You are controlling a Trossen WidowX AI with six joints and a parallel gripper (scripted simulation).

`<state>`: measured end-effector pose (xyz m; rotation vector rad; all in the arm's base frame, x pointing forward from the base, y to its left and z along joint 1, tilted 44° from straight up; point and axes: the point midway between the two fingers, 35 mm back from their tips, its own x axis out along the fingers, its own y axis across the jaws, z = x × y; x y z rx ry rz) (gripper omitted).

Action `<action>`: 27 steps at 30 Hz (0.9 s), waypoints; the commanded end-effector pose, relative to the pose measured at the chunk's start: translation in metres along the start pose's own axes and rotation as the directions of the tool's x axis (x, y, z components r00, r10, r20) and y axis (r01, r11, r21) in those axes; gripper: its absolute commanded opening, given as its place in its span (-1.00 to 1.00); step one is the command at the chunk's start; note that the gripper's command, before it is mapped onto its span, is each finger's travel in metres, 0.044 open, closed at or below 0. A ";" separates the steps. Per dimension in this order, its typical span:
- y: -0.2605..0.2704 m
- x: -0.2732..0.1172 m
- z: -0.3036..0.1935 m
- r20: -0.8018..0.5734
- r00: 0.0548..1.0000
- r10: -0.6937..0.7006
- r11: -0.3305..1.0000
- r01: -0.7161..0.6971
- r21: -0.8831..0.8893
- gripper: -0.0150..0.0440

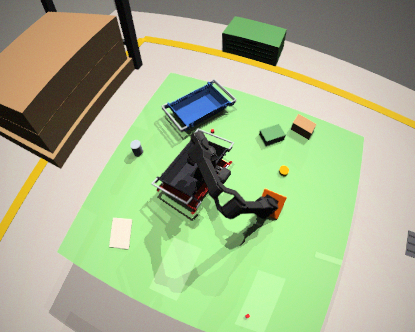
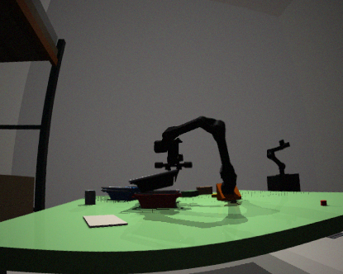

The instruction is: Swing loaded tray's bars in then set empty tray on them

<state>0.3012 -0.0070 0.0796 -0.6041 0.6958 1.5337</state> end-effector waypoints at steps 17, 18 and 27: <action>0.003 0.005 0.003 0.004 1.000 0.019 1.000 -0.019 -0.004 -0.49; 0.003 0.005 0.003 0.004 1.000 0.019 1.000 -0.019 -0.004 -0.49; 0.004 0.007 0.003 0.004 1.000 0.019 1.000 -0.019 -0.004 -0.49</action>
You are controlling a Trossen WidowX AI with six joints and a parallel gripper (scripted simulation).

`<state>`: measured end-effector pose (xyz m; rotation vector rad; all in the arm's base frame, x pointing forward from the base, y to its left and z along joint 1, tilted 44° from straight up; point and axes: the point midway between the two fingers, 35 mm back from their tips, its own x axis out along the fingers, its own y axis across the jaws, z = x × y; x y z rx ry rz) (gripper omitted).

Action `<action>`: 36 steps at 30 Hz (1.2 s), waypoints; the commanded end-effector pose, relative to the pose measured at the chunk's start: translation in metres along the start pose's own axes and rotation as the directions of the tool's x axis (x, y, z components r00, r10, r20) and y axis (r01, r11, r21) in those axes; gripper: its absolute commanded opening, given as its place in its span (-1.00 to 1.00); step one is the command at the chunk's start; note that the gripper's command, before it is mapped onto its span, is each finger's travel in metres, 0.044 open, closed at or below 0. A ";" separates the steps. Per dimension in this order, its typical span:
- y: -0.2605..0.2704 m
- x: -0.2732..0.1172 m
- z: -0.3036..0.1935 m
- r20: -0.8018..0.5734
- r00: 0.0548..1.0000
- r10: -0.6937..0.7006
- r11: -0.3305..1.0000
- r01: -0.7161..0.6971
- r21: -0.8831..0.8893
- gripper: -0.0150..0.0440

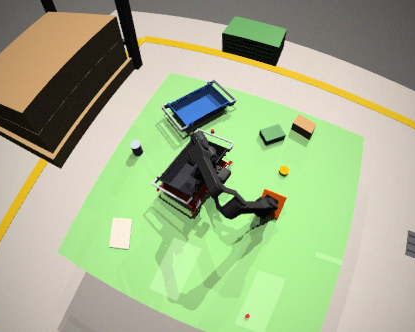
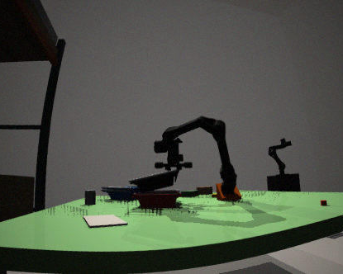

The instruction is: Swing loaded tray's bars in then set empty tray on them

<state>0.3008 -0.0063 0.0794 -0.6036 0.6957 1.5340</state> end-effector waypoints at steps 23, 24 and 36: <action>0.006 0.013 0.005 0.003 1.000 0.019 1.000 -0.019 -0.004 -0.49; 0.006 0.013 0.005 0.003 1.000 0.019 1.000 -0.019 -0.004 -0.49; 0.006 0.013 0.005 0.003 1.000 0.019 1.000 -0.019 -0.004 -0.49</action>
